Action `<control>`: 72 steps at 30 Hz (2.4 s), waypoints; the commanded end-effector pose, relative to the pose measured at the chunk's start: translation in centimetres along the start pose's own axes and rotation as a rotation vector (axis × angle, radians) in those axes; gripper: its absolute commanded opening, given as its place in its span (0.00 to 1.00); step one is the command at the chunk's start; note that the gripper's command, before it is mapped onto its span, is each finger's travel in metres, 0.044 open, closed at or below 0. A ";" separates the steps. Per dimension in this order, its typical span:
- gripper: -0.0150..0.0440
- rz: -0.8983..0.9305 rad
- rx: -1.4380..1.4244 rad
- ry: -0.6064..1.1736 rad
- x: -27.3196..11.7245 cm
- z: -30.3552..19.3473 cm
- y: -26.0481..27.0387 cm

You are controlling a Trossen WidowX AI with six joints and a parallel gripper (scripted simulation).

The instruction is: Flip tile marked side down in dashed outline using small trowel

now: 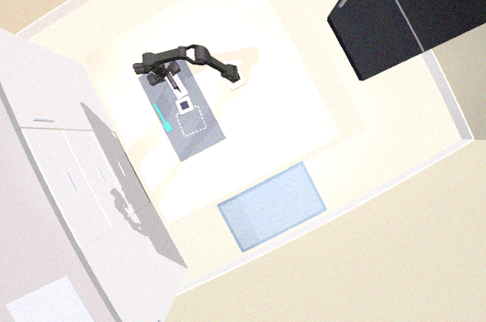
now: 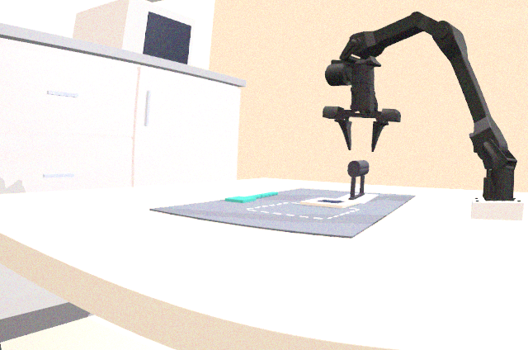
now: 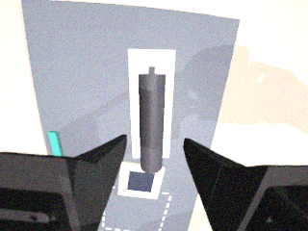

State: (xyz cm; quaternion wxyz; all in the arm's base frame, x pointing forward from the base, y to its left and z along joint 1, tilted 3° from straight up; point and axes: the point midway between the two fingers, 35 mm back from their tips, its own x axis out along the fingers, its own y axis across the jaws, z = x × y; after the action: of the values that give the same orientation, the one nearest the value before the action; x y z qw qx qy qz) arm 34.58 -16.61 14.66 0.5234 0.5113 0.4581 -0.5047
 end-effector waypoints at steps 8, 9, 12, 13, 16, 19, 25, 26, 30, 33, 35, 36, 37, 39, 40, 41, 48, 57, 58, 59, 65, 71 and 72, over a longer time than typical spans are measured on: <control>0.71 -0.005 -0.289 0.003 0.0 0.0 0.0; 0.71 -0.005 -0.323 0.004 0.0 0.0 0.1; 0.71 -0.004 -0.427 0.004 0.0 0.0 0.1; 0.71 -0.004 -0.462 0.004 0.0 0.0 0.1; 0.71 -0.004 -0.565 0.004 0.0 0.0 0.1; 0.71 -0.004 -0.669 0.004 0.0 0.0 0.1; 0.71 -0.003 -0.876 0.005 0.0 0.0 0.1; 0.71 -0.003 -0.911 0.005 0.0 0.0 0.1; 0.71 -0.003 -1.049 0.005 0.0 0.0 0.1; 0.71 -0.003 -1.153 0.005 0.0 0.0 0.1; 0.71 -0.003 -1.222 0.005 0.0 0.0 0.1; 0.71 -0.003 -1.257 0.005 0.0 0.0 0.1; 0.71 -0.002 -1.291 0.005 0.0 0.0 0.2; 0.71 -0.002 -1.360 0.005 0.0 0.0 0.2; 0.71 -0.002 -1.395 0.006 0.0 0.0 0.2; 0.71 -0.002 -1.430 0.006 0.0 0.0 0.2; 0.71 -0.001 -1.672 0.006 0.0 0.0 0.2; 0.71 0.000 -1.983 0.007 0.0 0.0 0.2; 0.71 0.000 -2.017 0.007 0.0 0.0 0.2; 0.71 0.000 -2.052 0.007 0.0 0.0 0.2; 0.71 0.001 -2.259 0.007 0.1 0.0 0.2; 0.71 0.001 -2.467 0.007 0.1 0.1 0.3; 0.71 0.002 -2.501 0.007 0.1 0.1 0.3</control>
State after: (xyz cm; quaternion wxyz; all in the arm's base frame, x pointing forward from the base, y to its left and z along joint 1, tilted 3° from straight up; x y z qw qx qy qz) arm 34.80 -16.68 14.54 0.6633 -0.3032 0.6373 0.2488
